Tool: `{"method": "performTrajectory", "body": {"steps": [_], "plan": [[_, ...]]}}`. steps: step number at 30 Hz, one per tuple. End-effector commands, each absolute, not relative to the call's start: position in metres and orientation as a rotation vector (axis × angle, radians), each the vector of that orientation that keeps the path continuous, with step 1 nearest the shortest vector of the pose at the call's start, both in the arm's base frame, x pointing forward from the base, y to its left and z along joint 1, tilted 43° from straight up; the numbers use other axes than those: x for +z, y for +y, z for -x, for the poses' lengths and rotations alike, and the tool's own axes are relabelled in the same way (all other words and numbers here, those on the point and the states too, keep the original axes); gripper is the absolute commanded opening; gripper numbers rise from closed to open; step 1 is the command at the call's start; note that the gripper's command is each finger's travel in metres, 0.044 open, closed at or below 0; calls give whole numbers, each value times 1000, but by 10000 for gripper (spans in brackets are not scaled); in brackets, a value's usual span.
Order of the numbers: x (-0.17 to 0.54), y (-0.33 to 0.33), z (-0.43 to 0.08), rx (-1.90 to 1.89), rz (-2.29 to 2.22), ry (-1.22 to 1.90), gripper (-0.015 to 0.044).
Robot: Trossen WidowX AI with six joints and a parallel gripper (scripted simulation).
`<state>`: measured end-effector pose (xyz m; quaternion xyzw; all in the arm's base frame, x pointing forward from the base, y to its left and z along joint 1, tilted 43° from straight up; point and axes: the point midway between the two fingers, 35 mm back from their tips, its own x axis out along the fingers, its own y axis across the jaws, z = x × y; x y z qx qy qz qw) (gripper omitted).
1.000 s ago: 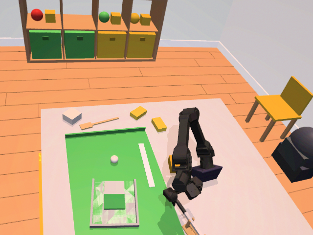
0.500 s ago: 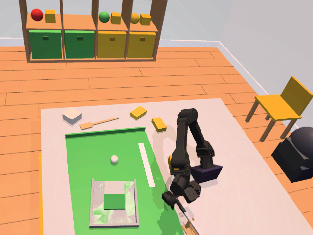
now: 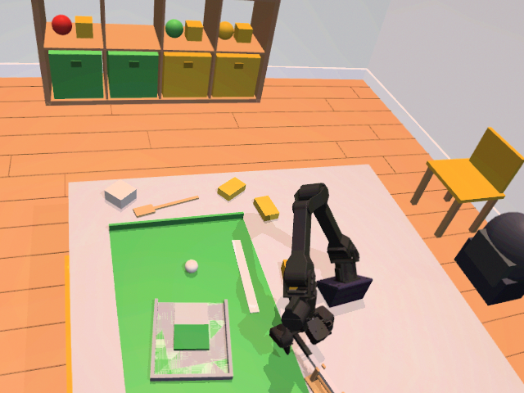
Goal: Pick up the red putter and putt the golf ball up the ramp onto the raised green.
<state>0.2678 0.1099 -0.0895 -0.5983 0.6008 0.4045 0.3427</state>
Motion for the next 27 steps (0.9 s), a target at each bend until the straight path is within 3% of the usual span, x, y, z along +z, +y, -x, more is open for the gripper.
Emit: {"method": "performTrajectory", "body": {"steps": [1, 13, 27], "plan": [[-96, 102, -266, 1056, 1561, 1574, 440], [-104, 95, -265, 1055, 1561, 1574, 440], [-101, 98, -267, 1051, 1554, 1567, 72]]}}
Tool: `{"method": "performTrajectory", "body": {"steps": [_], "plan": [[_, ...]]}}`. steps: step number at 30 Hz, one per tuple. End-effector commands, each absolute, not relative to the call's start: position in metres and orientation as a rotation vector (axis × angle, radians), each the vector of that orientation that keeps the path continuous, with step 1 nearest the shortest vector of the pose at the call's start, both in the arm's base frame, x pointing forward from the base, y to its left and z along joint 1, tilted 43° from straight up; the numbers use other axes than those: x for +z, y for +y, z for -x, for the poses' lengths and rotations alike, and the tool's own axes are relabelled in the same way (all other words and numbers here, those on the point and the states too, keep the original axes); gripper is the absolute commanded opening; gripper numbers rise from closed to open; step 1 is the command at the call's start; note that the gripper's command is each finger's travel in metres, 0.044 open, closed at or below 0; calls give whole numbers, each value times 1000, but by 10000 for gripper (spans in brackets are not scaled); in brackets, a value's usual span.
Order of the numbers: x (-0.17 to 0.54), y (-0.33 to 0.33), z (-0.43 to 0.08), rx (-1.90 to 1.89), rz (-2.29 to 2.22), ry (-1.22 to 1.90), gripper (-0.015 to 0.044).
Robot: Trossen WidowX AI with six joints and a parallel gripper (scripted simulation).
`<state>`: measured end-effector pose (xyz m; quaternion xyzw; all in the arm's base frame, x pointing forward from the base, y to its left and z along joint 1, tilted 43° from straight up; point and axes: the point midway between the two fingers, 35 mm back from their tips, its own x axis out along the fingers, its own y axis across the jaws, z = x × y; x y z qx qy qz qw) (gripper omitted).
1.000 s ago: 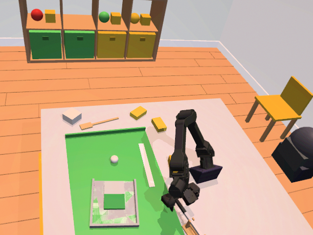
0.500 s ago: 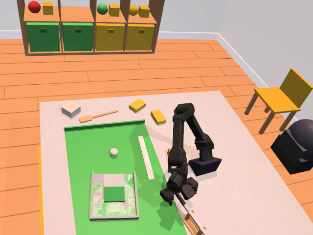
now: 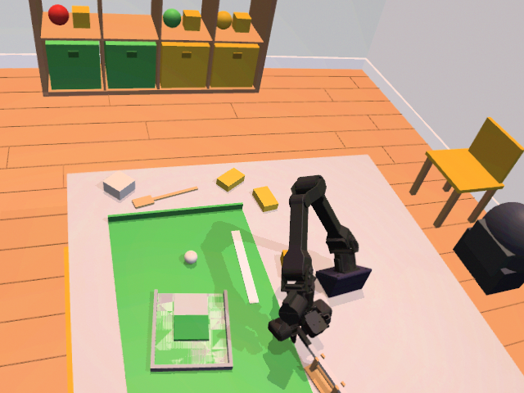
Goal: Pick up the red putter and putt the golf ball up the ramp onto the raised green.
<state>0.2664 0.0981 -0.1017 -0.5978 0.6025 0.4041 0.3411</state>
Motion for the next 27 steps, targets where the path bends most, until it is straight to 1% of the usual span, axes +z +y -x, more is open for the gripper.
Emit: {"method": "performTrajectory", "body": {"steps": [1, 8, 13, 27], "plan": [[-101, 98, -267, 1051, 1554, 1567, 46], [-101, 98, -267, 1051, 1554, 1567, 0], [-92, 109, -269, 1052, 1554, 1566, 0], [-28, 165, -269, 1058, 1551, 1567, 0]]}}
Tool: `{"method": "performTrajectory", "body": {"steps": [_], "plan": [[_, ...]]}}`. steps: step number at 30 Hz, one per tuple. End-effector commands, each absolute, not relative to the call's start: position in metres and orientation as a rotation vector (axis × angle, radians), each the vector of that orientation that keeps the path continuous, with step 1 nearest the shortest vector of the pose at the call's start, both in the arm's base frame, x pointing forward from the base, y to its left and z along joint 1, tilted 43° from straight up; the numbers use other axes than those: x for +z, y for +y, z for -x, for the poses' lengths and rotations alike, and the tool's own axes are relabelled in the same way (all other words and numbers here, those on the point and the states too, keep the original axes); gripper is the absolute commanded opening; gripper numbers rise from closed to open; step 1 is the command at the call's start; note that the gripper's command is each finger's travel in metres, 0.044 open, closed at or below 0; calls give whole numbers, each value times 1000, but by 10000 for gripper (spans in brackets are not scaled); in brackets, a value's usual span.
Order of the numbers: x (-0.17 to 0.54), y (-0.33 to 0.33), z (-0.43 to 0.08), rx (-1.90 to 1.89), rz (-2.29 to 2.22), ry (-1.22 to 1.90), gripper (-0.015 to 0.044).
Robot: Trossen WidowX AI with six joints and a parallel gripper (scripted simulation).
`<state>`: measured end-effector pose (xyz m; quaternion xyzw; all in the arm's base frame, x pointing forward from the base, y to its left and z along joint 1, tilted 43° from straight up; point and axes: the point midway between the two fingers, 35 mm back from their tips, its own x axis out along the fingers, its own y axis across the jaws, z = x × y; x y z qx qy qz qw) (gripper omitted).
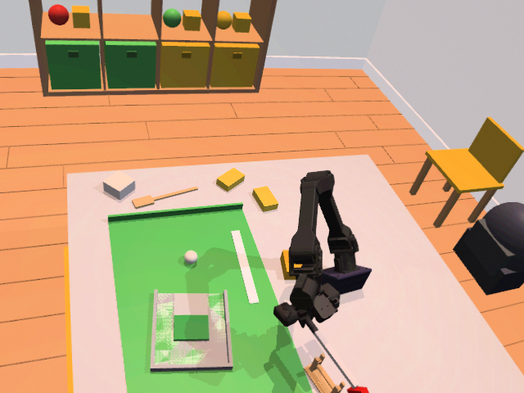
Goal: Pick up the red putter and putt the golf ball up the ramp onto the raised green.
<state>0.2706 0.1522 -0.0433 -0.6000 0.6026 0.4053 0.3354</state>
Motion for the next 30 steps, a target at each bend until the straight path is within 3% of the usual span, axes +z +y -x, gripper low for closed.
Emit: {"method": "performTrajectory", "body": {"steps": [1, 6, 30], "plan": [[-27, 166, -269, 1058, 1551, 1567, 0], [-24, 154, -275, 990, 1528, 1580, 0], [123, 14, -295, -62, 863, 1627, 0]]}}
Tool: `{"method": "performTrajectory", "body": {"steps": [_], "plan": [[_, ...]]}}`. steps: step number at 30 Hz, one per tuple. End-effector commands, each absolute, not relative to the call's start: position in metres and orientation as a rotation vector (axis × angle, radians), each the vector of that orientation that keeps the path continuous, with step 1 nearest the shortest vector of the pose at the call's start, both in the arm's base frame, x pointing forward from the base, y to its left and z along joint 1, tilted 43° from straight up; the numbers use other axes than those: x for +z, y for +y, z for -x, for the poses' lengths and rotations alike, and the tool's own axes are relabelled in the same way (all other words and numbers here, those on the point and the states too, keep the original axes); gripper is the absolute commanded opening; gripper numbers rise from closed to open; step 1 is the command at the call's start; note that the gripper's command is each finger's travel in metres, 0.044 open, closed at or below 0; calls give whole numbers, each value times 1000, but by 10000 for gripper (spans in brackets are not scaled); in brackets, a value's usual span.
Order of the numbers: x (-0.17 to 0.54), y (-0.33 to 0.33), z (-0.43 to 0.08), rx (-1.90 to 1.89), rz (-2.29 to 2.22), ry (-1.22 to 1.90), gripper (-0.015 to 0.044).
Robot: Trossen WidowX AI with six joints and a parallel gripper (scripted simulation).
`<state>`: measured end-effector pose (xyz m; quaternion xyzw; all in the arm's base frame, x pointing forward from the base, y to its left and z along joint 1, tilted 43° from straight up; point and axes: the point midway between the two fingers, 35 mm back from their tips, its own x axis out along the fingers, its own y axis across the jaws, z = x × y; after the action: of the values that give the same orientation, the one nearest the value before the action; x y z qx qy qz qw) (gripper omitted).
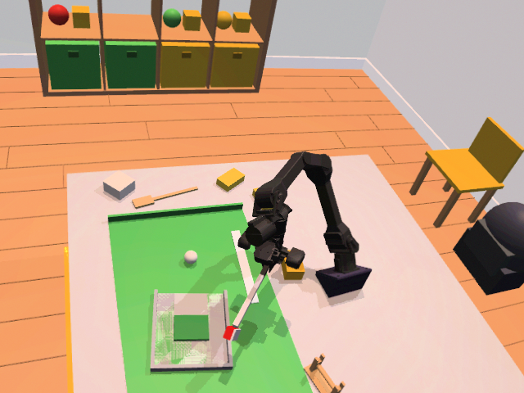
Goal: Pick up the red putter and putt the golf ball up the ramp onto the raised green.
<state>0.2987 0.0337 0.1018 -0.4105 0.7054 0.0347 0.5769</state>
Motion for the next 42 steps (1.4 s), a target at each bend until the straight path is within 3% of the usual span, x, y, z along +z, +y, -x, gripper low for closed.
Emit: {"method": "performTrajectory", "body": {"steps": [1, 20, 42], "plan": [[129, 7, -293, -104, 834, 1620, 0], [225, -92, -225, -839, 309, 1376, 0], [197, -120, -223, -847, 305, 1371, 0]]}}
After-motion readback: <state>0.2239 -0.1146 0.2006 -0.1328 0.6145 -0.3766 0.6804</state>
